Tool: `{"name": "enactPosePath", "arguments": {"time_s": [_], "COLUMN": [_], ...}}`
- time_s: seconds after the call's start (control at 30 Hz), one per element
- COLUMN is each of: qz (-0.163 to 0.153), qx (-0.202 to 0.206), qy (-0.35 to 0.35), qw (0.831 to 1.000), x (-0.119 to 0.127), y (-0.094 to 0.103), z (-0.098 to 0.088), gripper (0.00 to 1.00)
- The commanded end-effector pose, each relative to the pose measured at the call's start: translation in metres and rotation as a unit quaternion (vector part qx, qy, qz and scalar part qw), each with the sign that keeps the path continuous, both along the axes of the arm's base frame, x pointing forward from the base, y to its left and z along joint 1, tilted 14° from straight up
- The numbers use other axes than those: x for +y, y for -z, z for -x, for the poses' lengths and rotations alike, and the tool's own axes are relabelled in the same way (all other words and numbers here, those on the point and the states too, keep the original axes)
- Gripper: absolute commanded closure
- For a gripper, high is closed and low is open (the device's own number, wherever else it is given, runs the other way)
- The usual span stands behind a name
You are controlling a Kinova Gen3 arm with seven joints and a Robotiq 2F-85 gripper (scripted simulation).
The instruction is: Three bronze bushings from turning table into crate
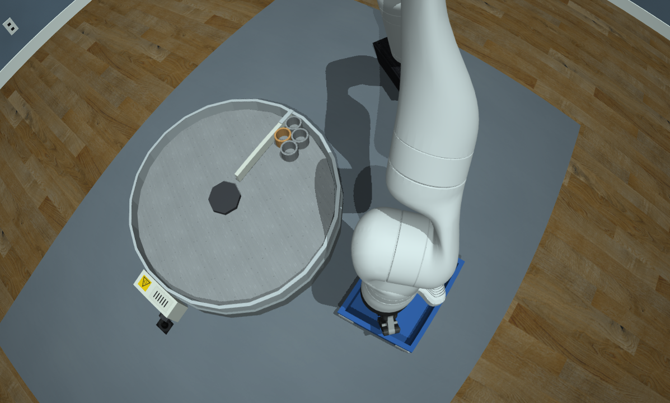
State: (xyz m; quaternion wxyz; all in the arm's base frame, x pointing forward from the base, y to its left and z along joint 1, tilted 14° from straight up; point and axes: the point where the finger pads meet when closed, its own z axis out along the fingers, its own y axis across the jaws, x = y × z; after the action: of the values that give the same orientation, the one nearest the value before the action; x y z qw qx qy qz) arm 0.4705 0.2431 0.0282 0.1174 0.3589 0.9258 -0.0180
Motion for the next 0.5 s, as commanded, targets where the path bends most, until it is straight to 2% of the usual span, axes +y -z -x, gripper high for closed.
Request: {"name": "enactPosePath", "arguments": {"time_s": [0.0,0.4,0.47], "qz": [-0.002,-0.002,-0.002], "qx": [-0.002,-0.002,-0.002], "qy": [-0.001,-0.001,-0.001], "qw": [1.0,1.0,1.0], "x": [0.002,0.002,0.004], "y": [-0.004,-0.004,-0.023], "z": [0.0,0.0,0.004], "gripper": [0.84,0.84,0.84]}}
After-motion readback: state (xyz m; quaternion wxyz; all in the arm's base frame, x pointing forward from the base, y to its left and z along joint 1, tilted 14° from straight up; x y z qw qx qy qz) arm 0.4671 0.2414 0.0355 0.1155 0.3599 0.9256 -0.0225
